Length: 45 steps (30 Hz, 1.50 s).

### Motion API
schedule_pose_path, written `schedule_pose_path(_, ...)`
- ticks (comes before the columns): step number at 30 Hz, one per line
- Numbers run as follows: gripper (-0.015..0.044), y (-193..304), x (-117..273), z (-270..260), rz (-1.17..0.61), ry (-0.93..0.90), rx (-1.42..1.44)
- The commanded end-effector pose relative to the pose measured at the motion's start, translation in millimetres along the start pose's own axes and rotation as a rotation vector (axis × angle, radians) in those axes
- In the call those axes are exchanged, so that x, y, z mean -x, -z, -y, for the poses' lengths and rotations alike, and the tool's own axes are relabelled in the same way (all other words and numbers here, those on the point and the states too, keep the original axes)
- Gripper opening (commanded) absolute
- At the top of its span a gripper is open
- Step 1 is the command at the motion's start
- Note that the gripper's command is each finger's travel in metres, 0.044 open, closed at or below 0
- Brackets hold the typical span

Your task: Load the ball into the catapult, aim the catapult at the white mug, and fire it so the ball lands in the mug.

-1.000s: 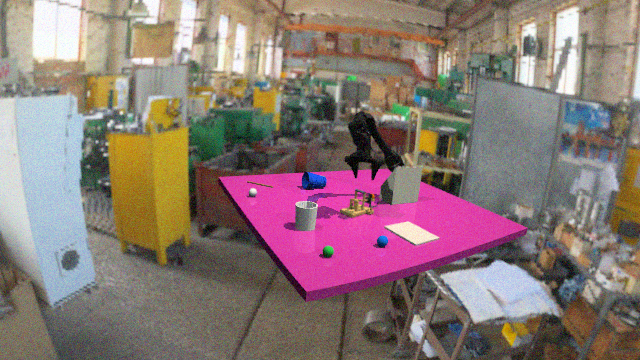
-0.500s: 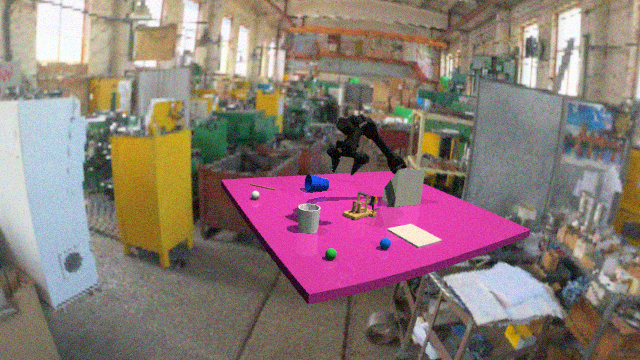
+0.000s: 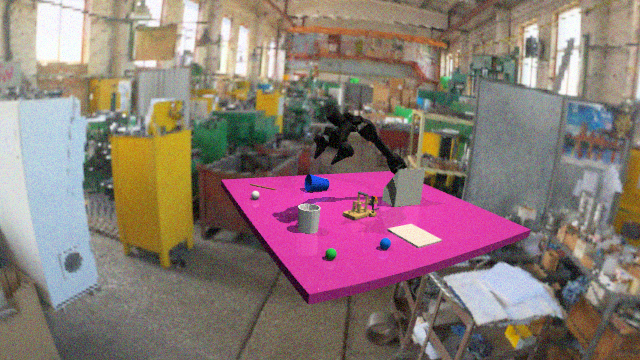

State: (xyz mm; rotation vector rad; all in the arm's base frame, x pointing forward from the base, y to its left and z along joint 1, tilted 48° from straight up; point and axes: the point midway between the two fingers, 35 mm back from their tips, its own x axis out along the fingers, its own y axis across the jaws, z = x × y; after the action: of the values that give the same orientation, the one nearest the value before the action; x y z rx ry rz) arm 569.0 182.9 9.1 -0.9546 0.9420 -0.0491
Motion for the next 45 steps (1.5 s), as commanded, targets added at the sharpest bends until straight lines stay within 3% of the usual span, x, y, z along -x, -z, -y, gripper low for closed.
schedule_pose_path(1, 0.0440, -0.3, -4.0, -2.2, 0.000, 0.006, 0.012)
schedule_pose_path(14, 0.0440, -6.4, -9.3, -13.7, 0.000, -0.008, 0.028)
schedule_pose_path(31, 0.0000, -6.4, -9.3, -13.7, 0.000, -0.008, 0.028)
schedule_pose_path(45, 0.0000, 0.1, -8.8, -24.1, -0.022, -0.015, 0.070)
